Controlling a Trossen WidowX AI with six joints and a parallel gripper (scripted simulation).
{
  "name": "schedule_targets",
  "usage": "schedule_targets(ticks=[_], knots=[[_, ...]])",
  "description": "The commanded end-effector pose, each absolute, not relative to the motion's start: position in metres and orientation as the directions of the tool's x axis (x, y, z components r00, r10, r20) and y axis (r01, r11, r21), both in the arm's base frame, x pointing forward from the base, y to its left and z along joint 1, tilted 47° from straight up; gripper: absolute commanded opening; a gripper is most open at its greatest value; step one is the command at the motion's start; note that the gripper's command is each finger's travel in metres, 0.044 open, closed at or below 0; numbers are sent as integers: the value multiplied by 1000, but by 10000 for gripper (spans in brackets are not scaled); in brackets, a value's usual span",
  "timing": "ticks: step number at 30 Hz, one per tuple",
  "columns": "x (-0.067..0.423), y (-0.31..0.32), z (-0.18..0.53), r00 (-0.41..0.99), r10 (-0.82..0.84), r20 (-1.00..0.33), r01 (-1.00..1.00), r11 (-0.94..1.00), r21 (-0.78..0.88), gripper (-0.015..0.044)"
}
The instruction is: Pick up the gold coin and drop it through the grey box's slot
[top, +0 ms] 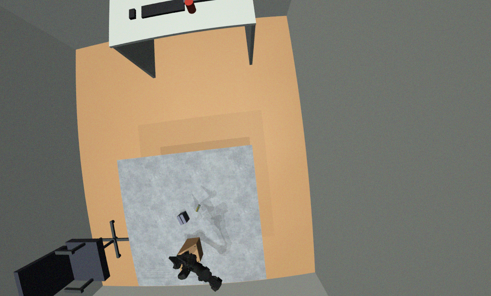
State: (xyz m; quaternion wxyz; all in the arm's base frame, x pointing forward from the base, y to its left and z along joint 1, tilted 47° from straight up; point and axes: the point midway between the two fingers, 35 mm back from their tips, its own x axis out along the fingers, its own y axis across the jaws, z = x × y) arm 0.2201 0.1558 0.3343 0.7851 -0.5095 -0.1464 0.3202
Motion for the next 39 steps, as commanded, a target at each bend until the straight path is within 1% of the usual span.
schedule_targets(ticks=[1,3,6,9,13,16,18,22,26,28,35,39], knots=[[222,155,333,757,645,-105,-364,282,-888,374],[240,149,320,793,583,-175,-434,339,-835,321],[276,131,289,841,427,-333,-524,491,-696,242],[305,107,256,841,253,-479,-514,651,-559,164],[333,66,209,760,5,-650,-360,836,-414,161],[345,31,174,645,-175,-744,-166,918,-360,161],[348,7,152,548,-288,-785,-20,934,-356,161],[348,-37,117,342,-493,-800,264,867,-422,161],[340,-81,87,116,-672,-732,497,677,-543,161],[337,-94,79,48,-719,-694,550,599,-582,161],[333,-92,74,40,-724,-688,556,589,-587,161],[334,-115,51,40,-725,-688,556,588,-588,161]])
